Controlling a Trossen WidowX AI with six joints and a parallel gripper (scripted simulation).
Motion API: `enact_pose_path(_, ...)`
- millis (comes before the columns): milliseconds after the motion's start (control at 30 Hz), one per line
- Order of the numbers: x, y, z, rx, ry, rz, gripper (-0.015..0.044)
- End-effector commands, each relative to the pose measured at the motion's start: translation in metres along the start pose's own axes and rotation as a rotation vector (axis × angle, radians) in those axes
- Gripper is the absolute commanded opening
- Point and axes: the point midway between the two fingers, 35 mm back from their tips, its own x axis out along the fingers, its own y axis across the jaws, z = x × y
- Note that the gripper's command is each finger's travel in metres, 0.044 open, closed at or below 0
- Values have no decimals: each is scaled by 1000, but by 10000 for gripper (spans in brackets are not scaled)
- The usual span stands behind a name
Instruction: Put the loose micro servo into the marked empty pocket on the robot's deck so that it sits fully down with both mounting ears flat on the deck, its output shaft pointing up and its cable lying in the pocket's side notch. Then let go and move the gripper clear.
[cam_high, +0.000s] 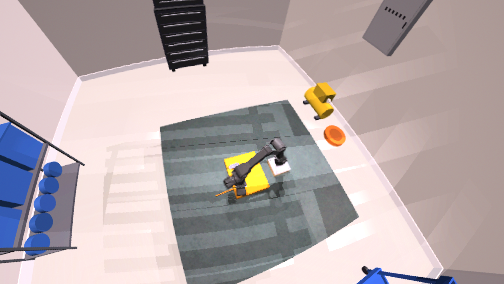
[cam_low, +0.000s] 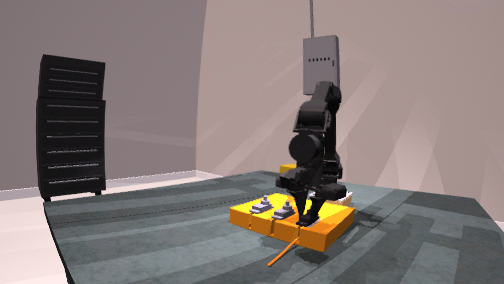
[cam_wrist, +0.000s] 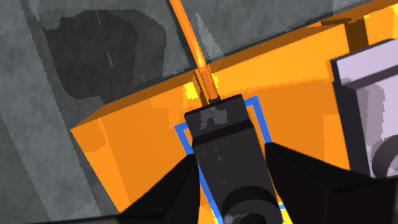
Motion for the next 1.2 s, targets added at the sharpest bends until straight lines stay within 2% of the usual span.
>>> enact_pose_path(0, 0, 0, 0, 5, 1, 3, 157)
enact_pose_path(67, 0, 0, 0, 5, 1, 3, 187)
enact_pose_path(167, -7, 0, 0, 5, 1, 3, 187)
enact_pose_path(267, -32, -2, -2, 5, 1, 3, 187)
enact_pose_path(433, -35, -3, -4, 5, 1, 2, 187)
enact_pose_path(600, -53, -5, -29, 3, -1, 2, 319)
enact_pose_path(767, -86, -17, -88, 5, 8, 1, 440)
enact_pose_path(867, -94, -22, -106, 5, 11, 1, 440)
enact_pose_path(1033, -94, -22, -106, 5, 11, 1, 440)
enact_pose_path(1167, -112, -22, -105, 4, 4, 4, 440)
